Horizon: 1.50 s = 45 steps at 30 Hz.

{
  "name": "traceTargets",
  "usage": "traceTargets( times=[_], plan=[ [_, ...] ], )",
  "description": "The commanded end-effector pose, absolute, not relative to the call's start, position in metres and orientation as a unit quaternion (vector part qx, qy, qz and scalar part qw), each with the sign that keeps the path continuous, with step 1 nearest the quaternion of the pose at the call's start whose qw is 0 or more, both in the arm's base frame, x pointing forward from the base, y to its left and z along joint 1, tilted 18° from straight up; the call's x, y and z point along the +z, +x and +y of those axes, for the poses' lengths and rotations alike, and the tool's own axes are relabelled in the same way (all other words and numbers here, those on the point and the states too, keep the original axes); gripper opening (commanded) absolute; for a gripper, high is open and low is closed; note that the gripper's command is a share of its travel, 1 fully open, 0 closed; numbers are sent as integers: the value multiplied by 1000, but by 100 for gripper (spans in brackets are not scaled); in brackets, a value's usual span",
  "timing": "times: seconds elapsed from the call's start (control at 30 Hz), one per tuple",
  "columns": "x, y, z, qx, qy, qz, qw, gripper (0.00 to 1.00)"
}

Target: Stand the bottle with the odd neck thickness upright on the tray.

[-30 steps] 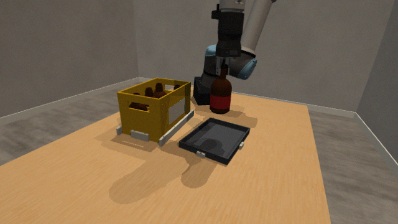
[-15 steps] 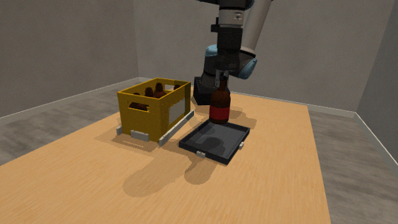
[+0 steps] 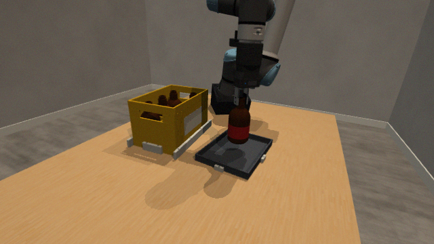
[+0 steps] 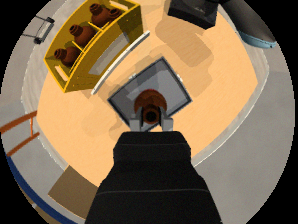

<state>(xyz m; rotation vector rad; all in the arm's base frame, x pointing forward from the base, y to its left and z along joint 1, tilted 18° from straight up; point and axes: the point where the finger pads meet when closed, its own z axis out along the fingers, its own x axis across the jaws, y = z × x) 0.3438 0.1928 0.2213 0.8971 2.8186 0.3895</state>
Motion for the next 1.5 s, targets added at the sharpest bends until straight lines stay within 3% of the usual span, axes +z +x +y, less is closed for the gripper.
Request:
traceTargets(
  times=[0.0,1.47],
  plan=[
    [212,347,195,130,300,942,80,0],
    [199,350,198,130,300,942,80,0]
  ],
)
